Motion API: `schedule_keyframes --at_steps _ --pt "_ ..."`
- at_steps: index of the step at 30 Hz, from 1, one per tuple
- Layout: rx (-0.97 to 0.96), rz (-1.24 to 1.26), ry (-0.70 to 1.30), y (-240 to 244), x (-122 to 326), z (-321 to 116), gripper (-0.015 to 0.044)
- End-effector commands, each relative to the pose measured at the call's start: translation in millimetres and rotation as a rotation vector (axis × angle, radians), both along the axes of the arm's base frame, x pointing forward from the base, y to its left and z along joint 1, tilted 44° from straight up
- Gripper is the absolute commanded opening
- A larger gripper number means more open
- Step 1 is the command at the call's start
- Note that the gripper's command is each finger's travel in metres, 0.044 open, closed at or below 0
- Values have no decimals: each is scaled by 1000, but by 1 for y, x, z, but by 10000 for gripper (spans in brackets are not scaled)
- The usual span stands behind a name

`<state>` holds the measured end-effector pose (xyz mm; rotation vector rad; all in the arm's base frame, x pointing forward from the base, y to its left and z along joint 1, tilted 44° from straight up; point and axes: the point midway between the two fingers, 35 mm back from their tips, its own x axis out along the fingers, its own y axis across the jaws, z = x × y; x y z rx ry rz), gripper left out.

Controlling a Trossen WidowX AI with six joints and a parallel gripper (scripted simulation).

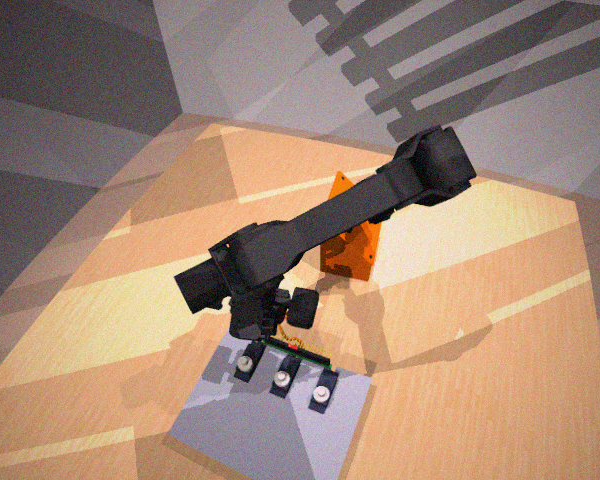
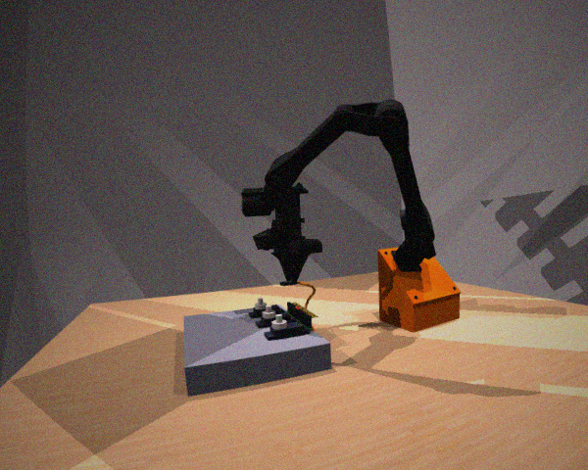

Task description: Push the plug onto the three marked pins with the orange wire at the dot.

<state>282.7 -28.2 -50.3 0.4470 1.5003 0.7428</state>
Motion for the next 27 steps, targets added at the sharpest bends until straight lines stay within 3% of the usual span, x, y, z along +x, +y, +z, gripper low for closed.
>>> schedule_keyframes --at_steps 1,19,27 --pt "2 -23 20 8 -12 8 0" --pt "-6 -114 110 41 -73 34 0" --pt "-7 -118 113 56 -77 21 0"
